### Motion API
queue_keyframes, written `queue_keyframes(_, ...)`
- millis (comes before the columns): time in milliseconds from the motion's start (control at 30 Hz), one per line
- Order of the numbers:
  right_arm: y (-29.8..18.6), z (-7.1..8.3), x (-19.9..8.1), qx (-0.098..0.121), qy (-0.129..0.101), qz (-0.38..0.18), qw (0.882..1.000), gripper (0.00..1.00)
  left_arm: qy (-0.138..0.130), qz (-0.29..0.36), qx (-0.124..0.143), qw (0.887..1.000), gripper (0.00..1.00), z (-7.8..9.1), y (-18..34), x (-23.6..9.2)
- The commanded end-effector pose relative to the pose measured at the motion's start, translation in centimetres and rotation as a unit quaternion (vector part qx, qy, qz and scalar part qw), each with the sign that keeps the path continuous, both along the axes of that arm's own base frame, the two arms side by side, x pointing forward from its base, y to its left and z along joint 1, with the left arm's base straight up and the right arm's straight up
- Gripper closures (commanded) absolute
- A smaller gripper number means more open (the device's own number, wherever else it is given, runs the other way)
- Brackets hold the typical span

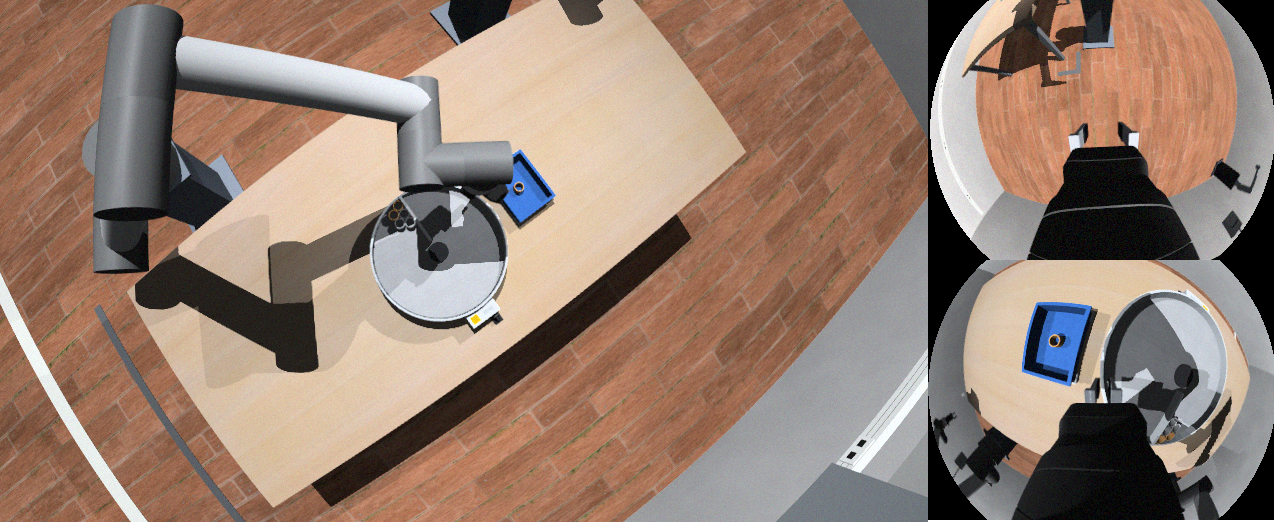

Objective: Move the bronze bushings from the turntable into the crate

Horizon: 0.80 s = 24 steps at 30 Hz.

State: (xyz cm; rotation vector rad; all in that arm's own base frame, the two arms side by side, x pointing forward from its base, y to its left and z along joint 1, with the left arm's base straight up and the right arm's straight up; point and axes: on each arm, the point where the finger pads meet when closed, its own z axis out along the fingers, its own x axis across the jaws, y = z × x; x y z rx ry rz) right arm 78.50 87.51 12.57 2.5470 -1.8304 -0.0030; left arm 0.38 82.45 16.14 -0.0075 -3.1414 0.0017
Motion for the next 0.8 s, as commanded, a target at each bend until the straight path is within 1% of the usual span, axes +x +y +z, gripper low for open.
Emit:
queue_keyframes(0,-4.5,0.2,-1.8,0.002,-0.003,-0.047,0.999,0.61,0.000,0.000,0.000,1.000,0.00,0.1,0.0,0.0)
queue_keyframes(33,-4.5,0.2,-1.8,0.002,-0.003,-0.047,0.999,0.61,0.000,0.000,0.000,1.000,0.00,0.1,0.0,0.0)
queue_keyframes(100,-8.1,0.2,-3.3,0.002,-0.003,-0.083,0.997,0.61,0.000,0.000,0.000,1.000,0.00,0.1,0.0,0.0)
queue_keyframes(267,-12.7,0.2,-5.0,0.002,-0.003,-0.130,0.992,0.61,0.000,0.000,0.000,1.000,0.00,0.1,0.0,0.0)
queue_keyframes(533,-20.5,0.1,-8.1,0.002,-0.003,-0.209,0.978,0.61,0.000,0.000,0.000,1.000,0.00,0.1,0.0,0.0)
queue_keyframes(600,-20.5,0.1,-8.1,0.002,-0.003,-0.209,0.978,0.61,0.000,0.000,0.000,1.000,0.00,0.1,0.0,0.0)
queue_keyframes(667,-22.8,0.1,-9.0,0.002,-0.003,-0.232,0.973,0.61,0.000,0.000,0.000,1.000,0.00,0.1,0.0,0.0)
queue_keyframes(767,-24.5,0.1,-9.7,0.001,-0.003,-0.248,0.969,0.61,0.000,0.000,0.000,1.000,0.00,0.1,0.0,0.0)
